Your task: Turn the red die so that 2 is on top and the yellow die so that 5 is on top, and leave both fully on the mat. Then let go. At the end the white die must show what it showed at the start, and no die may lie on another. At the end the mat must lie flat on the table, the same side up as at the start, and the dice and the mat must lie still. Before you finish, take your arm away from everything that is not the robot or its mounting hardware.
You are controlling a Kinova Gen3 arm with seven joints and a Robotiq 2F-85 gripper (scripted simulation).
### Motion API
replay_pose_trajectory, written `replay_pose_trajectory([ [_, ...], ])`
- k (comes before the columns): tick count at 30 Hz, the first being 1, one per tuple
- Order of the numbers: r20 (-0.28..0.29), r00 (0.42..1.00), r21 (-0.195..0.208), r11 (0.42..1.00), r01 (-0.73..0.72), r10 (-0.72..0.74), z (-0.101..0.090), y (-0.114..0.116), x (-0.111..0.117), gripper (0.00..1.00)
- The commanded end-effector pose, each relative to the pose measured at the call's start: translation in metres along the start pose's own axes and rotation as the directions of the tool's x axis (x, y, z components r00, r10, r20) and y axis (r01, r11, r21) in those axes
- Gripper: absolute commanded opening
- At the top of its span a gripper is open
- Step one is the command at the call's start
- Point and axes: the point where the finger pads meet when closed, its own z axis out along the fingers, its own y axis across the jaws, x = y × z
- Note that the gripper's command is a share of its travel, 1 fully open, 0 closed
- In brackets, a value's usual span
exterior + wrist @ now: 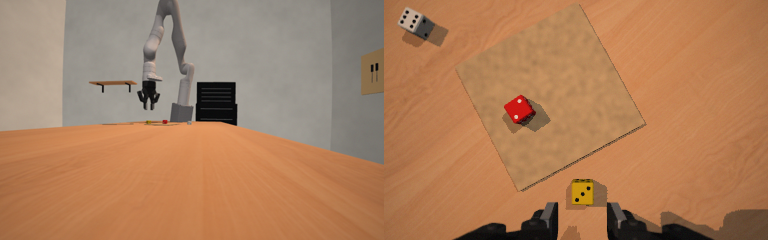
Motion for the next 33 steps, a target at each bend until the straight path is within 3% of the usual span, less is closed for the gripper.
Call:
replay_pose_trajectory([
  [1,0.0,1.0,-0.001,1.0,0.0,0.0,0.0,0.001,0.0,0.35],
  [14,0.0,1.0,-0.001,1.0,0.0,0.0,0.006,0.001,0.0,0.35],
  [33,0.0,1.0,-0.001,1.0,0.0,0.0,0.03,0.001,0.0,0.35],
])
